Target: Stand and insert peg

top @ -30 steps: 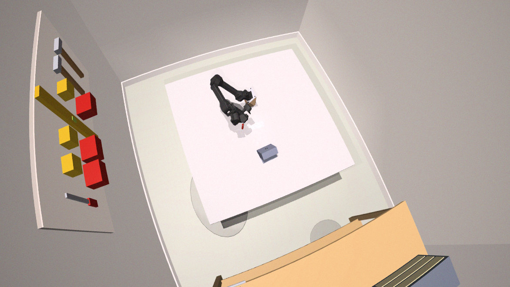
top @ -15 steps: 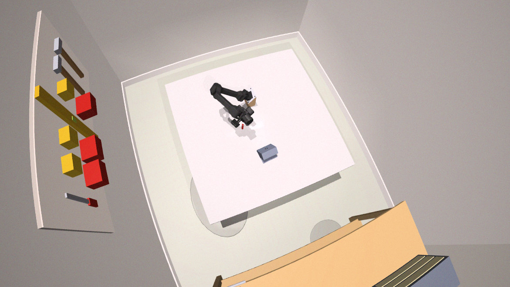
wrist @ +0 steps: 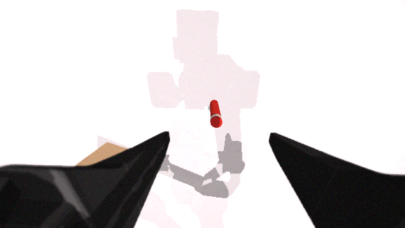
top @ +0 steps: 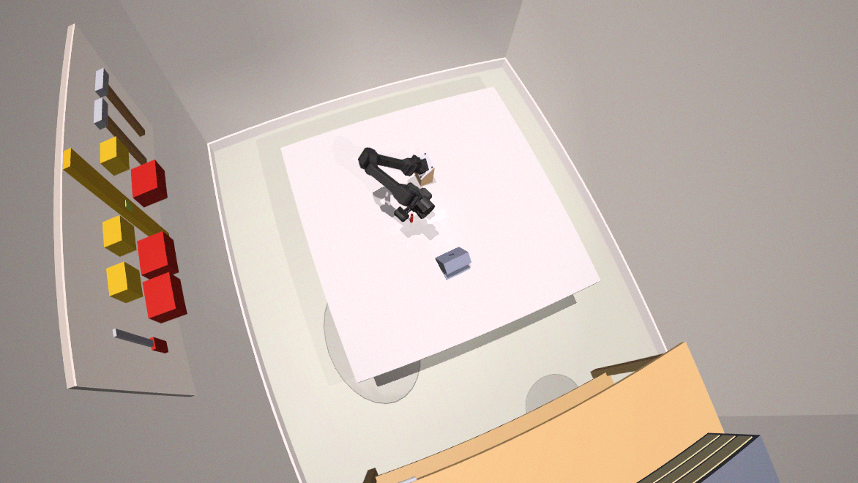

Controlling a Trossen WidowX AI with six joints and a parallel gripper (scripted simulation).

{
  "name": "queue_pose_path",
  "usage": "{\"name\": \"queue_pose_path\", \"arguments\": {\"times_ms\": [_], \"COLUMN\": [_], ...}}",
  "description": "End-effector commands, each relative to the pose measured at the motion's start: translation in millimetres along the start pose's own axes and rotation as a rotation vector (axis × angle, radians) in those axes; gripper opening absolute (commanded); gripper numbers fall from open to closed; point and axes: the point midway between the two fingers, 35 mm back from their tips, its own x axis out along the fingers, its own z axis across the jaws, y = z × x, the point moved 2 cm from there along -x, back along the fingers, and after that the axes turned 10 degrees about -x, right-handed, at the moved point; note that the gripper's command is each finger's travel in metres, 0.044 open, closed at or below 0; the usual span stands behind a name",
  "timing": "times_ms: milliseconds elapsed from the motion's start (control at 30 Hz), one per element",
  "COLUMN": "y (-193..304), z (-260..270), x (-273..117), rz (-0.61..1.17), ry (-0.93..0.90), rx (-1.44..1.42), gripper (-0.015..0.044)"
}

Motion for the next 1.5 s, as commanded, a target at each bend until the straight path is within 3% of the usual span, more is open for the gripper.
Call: {"name": "queue_pose_path", "arguments": {"times_ms": [0,1467], "y": [1.7,2.7], "z": [0.4,-0.3], "x": [10.6,75.4], "rz": [0.006,0.007], "ry": [0.002,0.005], "rx": [-0.026,-0.03], "gripper": [0.044,0.044]}}
